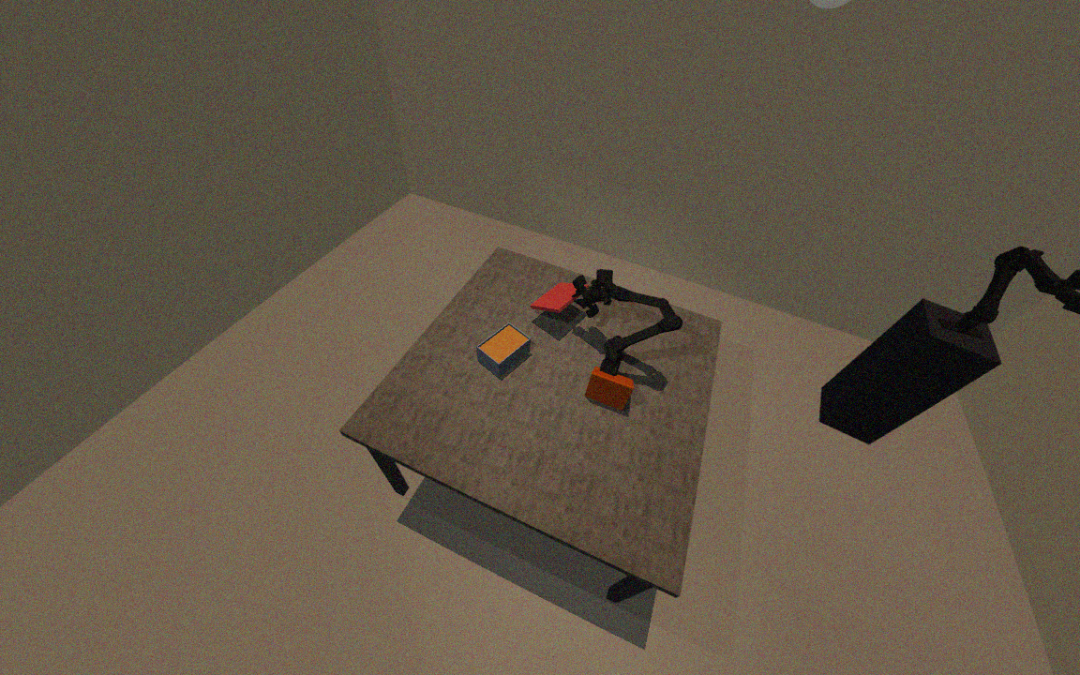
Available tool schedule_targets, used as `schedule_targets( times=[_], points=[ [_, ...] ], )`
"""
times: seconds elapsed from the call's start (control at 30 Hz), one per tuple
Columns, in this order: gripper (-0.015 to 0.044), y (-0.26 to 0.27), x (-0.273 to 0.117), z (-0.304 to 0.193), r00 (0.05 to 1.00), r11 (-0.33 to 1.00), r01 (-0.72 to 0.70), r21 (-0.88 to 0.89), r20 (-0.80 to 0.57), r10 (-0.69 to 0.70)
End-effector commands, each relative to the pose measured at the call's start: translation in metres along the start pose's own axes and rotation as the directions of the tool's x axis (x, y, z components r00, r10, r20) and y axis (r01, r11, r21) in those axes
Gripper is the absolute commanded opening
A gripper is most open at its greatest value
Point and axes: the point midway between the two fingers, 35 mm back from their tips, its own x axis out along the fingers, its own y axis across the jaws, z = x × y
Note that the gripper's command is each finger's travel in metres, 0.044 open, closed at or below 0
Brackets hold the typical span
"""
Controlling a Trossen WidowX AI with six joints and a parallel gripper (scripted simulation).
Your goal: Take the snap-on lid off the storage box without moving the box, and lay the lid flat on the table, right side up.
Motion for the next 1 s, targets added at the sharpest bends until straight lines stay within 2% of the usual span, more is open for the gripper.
schedule_targets(
  times=[0.0, 0.97],
  points=[
    [0.0000, 0.000, 0.002, -0.001, 1.000, 1.000, -0.011, -0.005, -0.006, 0.011],
    [0.0000, -0.018, 0.017, -0.001, 1.000, 1.000, -0.012, -0.006, -0.004, 0.012]
  ],
)
